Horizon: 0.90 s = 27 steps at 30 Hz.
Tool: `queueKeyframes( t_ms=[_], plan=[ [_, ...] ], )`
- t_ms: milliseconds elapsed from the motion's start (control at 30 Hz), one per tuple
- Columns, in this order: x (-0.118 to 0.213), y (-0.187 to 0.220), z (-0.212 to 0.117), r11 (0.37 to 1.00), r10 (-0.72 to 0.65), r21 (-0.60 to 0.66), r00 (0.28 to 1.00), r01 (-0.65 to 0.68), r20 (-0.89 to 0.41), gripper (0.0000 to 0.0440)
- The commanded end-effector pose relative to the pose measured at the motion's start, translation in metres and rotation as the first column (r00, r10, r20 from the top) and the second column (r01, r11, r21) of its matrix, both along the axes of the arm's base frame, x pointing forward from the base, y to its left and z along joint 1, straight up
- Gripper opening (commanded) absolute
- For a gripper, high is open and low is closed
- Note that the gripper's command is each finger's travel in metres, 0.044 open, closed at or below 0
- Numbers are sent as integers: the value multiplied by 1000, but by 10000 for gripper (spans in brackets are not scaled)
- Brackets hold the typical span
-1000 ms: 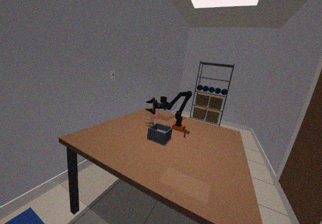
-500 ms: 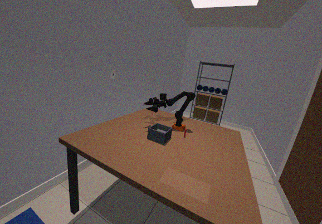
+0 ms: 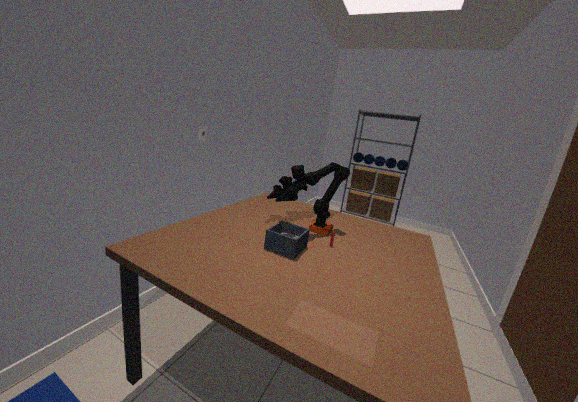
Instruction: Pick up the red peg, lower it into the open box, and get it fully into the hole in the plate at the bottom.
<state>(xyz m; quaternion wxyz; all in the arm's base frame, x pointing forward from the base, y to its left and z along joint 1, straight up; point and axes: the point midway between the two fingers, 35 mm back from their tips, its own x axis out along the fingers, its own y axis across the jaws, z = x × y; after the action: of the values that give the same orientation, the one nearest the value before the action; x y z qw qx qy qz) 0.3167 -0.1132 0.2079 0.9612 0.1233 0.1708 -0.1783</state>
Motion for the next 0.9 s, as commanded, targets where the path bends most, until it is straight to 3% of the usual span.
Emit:
queueKeyframes(
  t_ms=[0,467,867],
  plan=[
    [0,19,-2,996,8,87,1000,-6,-23,440],
    [-31,115,-32,889,48,451,963,80,-264,440],
    [-93,174,-65,777,35,540,834,324,-551,440]
  ],
)
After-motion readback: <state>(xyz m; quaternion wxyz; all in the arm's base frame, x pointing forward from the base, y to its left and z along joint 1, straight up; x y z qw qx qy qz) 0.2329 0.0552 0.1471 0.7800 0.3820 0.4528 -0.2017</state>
